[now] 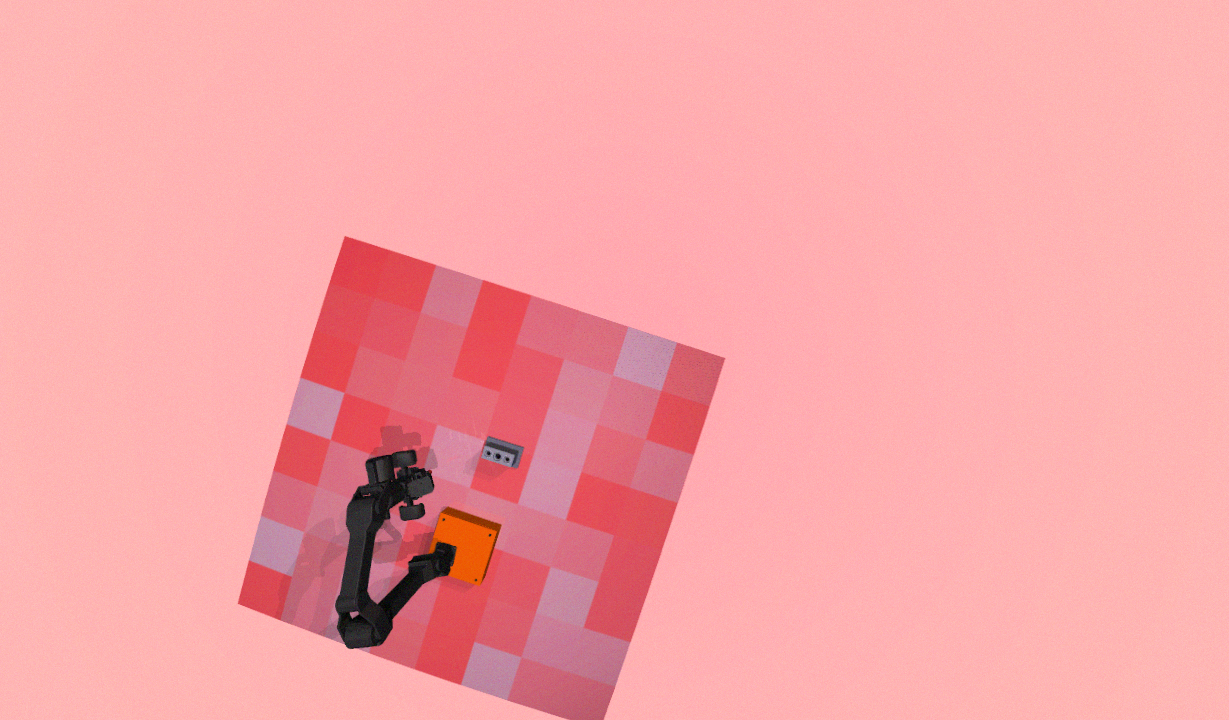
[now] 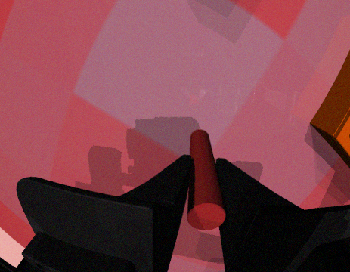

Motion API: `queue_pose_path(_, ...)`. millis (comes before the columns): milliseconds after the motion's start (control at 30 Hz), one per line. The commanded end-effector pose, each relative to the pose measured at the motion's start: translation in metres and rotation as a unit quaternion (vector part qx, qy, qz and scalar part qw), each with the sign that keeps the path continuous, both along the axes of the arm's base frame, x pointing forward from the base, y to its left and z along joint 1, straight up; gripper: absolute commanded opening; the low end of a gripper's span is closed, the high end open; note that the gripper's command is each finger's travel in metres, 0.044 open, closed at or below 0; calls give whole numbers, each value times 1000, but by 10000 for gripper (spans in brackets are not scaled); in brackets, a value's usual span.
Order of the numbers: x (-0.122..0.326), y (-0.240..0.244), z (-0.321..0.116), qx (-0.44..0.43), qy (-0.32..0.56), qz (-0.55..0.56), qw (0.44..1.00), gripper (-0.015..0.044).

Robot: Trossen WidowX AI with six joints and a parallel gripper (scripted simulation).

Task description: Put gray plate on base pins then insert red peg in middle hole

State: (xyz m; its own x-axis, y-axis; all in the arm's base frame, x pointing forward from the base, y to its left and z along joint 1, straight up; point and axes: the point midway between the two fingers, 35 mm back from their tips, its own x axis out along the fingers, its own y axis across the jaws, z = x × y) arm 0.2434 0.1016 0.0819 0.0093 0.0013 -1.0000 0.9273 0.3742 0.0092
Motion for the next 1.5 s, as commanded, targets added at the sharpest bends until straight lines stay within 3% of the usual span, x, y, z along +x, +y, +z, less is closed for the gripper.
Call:
queue_pose_path(0, 1, 1, 16, 3, -5, -3, 1000, 0)
queue_pose_path(167, 1, 1, 32, 3, -5, -3, 1000, 0)
queue_pose_path(1467, 67, -83, 25, -4, -9, -8, 1000, 0)
